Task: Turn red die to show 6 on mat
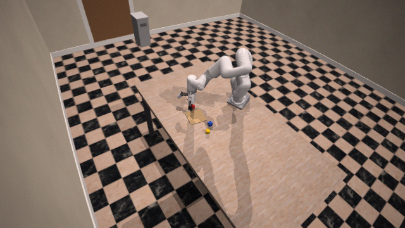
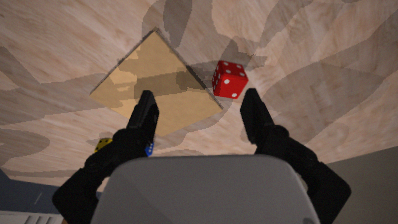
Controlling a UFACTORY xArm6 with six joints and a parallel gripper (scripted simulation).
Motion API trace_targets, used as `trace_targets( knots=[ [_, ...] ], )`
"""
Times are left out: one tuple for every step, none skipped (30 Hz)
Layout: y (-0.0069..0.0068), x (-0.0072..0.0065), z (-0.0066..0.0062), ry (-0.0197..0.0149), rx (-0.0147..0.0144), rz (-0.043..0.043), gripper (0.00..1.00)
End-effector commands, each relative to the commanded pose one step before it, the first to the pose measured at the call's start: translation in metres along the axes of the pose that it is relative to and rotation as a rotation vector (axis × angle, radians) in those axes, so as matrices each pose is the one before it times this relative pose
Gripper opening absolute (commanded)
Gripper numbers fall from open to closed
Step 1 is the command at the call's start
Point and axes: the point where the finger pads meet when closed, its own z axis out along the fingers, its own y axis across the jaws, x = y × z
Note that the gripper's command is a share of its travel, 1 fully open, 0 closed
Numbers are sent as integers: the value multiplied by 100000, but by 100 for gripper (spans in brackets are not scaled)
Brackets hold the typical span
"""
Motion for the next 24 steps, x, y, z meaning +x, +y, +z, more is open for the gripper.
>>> trace_targets(
  knots=[
    [-1888, -1921, -231, 816, -619, 200, 100],
    [-591, -668, 0, 0, 0, 0, 100],
    [-594, -670, 0, 0, -1, 0, 100],
    [-592, -669, 0, 0, 0, 0, 100],
    [-588, -665, 0, 0, 0, 0, 100],
    [-581, -657, 0, 0, 1, 0, 100],
    [-571, -645, 0, 0, 0, 0, 100],
    [-559, -631, 0, 0, -1, 0, 100],
    [-544, -615, 0, 0, 0, 0, 100],
    [-528, -597, 0, 0, 0, 0, 100],
    [-510, -576, 0, 0, -1, 0, 100],
    [-490, -555, 0, 1, 1, 0, 100],
    [-469, -529, 0, -1, -1, 0, 100],
    [-446, -504, 0, 0, 0, 0, 100],
    [-421, -477, 0, 1, 2, 0, 100],
    [0, 0, 0, 0, 0, 0, 100],
    [0, 0, 0, 0, 0, 0, 100],
    [-396, -446, 0, -1, -1, 0, 100],
    [-368, -416, 0, 0, -1, 0, 100],
    [-340, -384, 0, 0, 0, 0, 100],
    [-311, -351, 0, 0, 0, 0, 100],
    [-281, -317, 0, 0, 1, 0, 100],
    [-250, -283, 0, 1, 1, 0, 100],
    [-220, -248, 0, -1, -2, 0, 100]
  ],
)
